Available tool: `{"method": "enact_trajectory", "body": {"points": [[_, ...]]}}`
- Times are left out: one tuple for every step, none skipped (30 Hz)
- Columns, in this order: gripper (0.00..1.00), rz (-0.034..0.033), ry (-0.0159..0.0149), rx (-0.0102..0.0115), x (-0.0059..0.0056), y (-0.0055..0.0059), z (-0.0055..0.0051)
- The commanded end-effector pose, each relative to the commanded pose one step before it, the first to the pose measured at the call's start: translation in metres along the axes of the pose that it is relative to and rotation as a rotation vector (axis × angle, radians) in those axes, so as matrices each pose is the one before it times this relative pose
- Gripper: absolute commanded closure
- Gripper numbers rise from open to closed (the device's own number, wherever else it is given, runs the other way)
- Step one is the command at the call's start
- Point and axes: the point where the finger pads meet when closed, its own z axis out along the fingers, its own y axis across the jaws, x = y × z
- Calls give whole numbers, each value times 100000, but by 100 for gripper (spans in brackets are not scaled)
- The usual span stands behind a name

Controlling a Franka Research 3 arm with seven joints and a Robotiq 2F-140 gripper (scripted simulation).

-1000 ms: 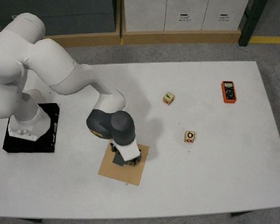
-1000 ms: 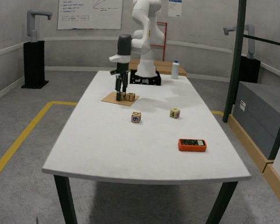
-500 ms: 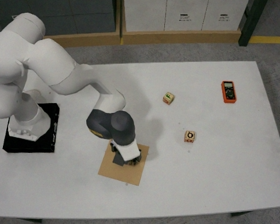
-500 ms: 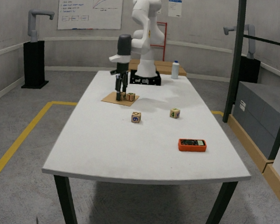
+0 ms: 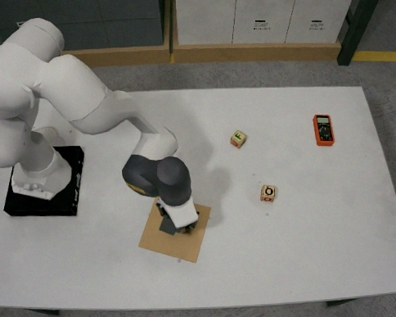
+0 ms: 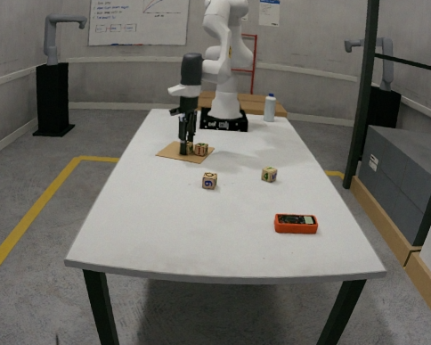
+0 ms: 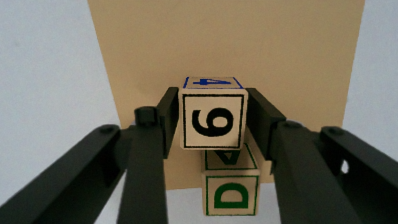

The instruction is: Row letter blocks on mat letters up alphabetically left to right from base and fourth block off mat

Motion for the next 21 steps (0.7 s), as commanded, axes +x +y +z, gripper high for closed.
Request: {"method": "enact_trajectory", "body": {"points": [[56, -337, -76, 271, -10, -129, -6], [56, 0, 0, 0, 0, 0, 0], [67, 0, 0, 0, 0, 0, 0], [67, 0, 0, 0, 0, 0, 0], [67, 0, 0, 0, 0, 0, 0], [67, 0, 0, 0, 0, 0, 0], [67, 0, 0, 0, 0, 0, 0], [67, 0, 0, 0, 0, 0, 0], [67, 0, 0, 0, 0, 0, 0], [67, 0, 0, 0, 0, 0, 0], [67, 0, 0, 0, 0, 0, 0], [67, 0, 0, 0, 0, 0, 0], [67, 0, 0, 0, 0, 0, 0], [67, 0, 0, 0, 0, 0, 0], [67, 0, 0, 0, 0, 0, 0], [67, 0, 0, 0, 0, 0, 0], [67, 0, 0, 0, 0, 0, 0], [67, 0, 0, 0, 0, 0, 0], [67, 0, 0, 0, 0, 0, 0], [67, 0, 0, 0, 0, 0, 0], [67, 0, 0, 0, 0, 0, 0]]}}
